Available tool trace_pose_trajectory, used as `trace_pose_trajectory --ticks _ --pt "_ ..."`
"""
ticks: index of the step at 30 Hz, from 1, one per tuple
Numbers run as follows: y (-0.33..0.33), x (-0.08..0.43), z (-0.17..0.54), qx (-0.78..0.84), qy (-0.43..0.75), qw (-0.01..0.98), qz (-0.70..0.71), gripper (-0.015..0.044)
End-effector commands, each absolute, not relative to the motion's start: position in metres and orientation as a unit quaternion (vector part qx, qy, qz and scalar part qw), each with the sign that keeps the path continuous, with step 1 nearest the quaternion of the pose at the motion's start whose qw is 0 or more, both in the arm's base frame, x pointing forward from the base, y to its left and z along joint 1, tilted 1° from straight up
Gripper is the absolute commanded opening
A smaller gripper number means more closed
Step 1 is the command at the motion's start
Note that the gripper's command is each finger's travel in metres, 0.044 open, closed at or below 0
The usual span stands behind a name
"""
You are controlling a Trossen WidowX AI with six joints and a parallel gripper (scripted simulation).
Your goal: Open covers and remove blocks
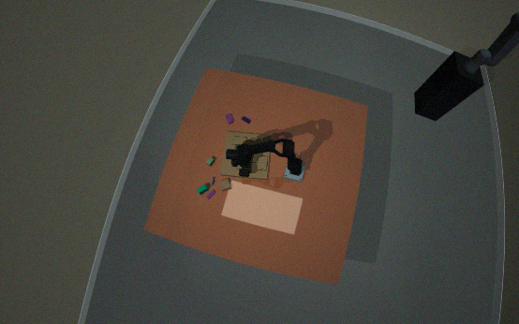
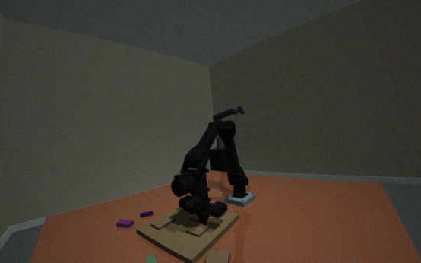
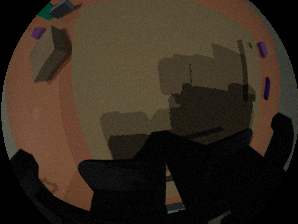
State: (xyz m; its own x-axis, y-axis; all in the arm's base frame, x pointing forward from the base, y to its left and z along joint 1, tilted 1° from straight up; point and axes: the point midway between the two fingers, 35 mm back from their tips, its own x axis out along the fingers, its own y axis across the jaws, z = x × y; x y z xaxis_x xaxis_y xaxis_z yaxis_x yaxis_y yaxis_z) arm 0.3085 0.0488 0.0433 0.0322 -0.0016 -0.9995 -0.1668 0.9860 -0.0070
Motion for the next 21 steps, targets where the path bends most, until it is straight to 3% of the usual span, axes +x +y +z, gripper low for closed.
trace_pose_trajectory --ticks 1,21 --pt "0.051 0.316 0.046 -0.057 0.690 0.719 0.059 0.0000" --pt "0.054 0.336 0.048 -0.057 0.689 0.720 0.059 0.0000"
